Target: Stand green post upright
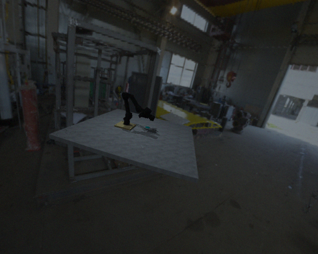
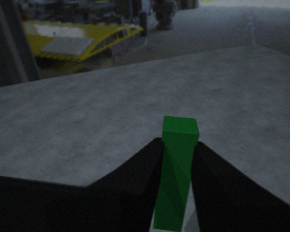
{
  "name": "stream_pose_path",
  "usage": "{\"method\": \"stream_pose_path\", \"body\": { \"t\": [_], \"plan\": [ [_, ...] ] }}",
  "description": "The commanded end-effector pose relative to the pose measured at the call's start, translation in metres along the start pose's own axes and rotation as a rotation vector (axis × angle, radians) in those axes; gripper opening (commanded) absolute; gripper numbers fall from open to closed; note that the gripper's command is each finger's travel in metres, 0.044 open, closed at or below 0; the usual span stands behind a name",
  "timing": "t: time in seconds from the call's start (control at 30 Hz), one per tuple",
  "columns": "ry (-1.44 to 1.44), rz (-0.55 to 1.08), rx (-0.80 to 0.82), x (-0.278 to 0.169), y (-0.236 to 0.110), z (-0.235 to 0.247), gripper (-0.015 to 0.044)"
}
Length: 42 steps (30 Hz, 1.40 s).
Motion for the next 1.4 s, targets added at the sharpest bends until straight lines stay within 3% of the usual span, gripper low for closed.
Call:
{"method": "stream_pose_path", "body": {
  "t": [0.0, 1.37],
  "plan": [
    [-0.011, -0.022, 0.000, 0.001, -0.003, 0.003, 0.0023],
    [-0.082, -0.141, 0.020, -0.001, -0.018, 0.022, 0.0023]
  ]
}}
Point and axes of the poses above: the point midway between the two fingers, 35 mm back from their tips, its own y axis out along the fingers, its own z axis across the jaws, x = y × z, the point moved 4 cm from there along -y, back along the fingers, and after that the axes turned 14 degrees about -y, right-handed, at the moved point
